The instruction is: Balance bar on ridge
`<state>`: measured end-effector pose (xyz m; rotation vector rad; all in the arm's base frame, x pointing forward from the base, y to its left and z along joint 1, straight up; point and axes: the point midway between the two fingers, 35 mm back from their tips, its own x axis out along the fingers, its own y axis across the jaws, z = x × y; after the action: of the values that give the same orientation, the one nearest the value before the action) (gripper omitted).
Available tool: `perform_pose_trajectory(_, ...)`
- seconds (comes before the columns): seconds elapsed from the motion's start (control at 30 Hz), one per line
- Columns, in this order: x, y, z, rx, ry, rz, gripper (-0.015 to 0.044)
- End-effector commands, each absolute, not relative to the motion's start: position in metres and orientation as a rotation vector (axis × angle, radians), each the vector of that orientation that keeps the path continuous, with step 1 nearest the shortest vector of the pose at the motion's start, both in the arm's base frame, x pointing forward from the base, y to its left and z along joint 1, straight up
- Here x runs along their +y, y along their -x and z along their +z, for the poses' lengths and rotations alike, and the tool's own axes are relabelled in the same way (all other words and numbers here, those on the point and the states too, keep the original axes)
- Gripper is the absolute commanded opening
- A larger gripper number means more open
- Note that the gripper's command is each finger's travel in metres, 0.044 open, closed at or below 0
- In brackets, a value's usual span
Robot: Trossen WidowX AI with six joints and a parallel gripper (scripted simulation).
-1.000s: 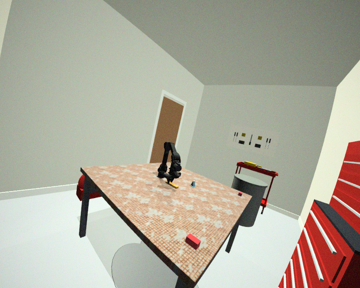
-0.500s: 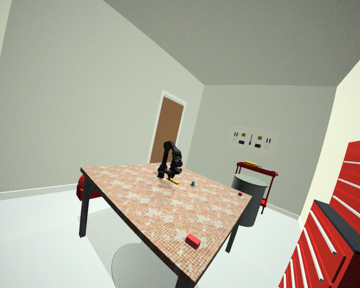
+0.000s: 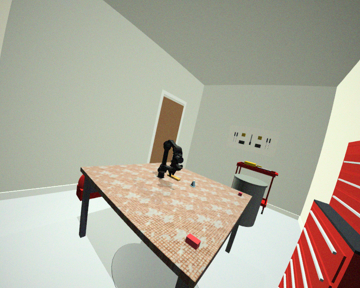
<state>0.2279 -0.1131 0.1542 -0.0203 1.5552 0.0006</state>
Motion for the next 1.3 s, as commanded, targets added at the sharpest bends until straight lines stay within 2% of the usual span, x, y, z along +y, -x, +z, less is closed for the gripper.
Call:
perform_pose_trajectory(0.0,-0.106,-0.235,0.158,1.547,0.013,-0.003,0.0)
perform_pose_trajectory(1.27,0.004,-0.295,0.163,1.541,-0.065,-0.063,0.0)
